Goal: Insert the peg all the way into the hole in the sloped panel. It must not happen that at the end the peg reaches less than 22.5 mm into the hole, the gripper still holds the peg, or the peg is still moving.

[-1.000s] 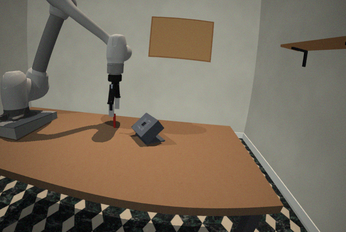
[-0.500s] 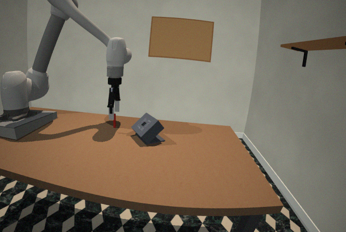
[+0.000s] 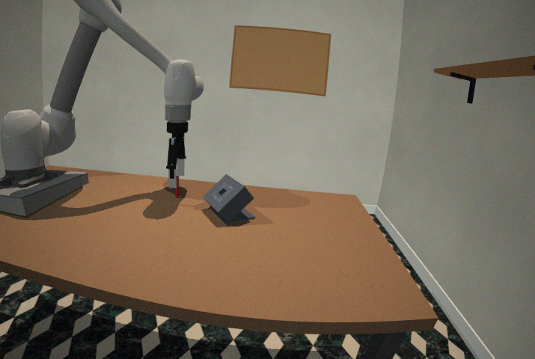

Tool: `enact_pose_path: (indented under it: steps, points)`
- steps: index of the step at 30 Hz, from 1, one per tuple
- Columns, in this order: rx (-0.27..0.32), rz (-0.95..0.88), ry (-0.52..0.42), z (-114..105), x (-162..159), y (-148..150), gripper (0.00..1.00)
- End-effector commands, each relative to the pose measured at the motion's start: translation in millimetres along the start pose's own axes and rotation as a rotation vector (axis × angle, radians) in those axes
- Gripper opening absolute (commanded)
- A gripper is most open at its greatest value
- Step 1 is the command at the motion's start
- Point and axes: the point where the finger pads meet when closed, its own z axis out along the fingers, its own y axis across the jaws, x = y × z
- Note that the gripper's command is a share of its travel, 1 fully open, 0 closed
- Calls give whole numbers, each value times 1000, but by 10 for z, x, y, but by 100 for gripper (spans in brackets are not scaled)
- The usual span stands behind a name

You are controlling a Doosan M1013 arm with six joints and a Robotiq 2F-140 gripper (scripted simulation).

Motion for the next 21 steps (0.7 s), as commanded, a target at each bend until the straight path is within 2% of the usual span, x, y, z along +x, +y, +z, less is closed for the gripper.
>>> enact_pose_path:
  steps: [1,21]
  points:
    - [0,0,0,-1,0,0,89]
    - [0,0,0,-1,0,0,57]
